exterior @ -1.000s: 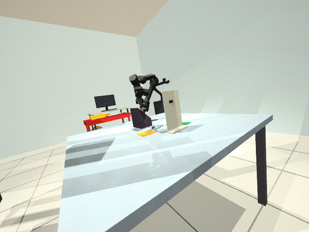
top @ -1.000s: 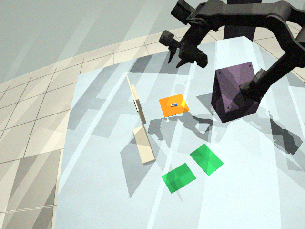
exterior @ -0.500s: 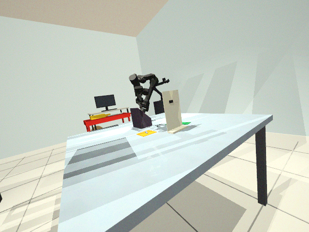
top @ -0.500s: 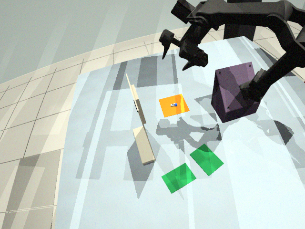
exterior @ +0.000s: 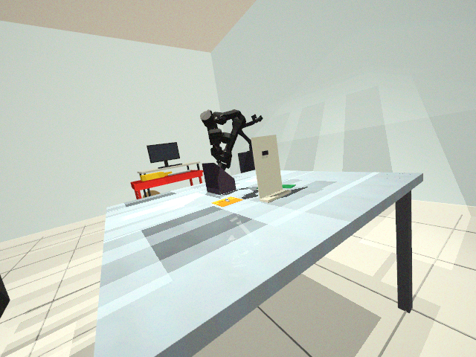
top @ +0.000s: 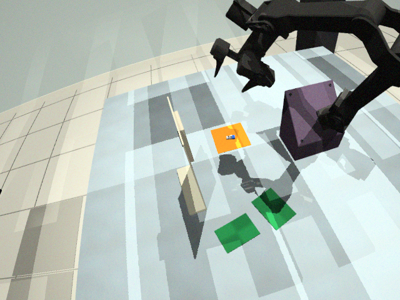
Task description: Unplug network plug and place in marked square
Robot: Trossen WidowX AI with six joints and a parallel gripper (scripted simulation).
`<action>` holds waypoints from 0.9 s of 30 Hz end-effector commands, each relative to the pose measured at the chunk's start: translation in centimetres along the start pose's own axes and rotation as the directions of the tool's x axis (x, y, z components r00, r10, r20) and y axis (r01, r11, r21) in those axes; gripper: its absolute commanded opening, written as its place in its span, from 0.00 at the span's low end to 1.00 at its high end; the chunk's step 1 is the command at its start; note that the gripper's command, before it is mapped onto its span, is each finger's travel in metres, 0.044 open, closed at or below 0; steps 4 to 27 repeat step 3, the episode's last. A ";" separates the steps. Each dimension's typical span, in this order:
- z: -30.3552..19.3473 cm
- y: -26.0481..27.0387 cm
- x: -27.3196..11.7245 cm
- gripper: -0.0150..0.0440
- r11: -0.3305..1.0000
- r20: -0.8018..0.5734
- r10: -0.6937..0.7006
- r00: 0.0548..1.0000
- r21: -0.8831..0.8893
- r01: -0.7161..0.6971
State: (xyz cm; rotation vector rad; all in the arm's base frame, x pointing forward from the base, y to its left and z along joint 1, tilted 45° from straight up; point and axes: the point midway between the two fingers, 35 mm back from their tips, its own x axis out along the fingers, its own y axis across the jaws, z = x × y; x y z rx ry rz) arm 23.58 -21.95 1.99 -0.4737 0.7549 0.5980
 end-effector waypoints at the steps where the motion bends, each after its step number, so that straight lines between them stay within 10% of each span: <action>1: 0.1 0.0 0.0 1.00 1.000 0.004 0.001 1.000 -0.003 -0.001; 27: 0.1 0.0 0.0 1.00 1.000 0.004 0.001 1.000 -0.003 -0.001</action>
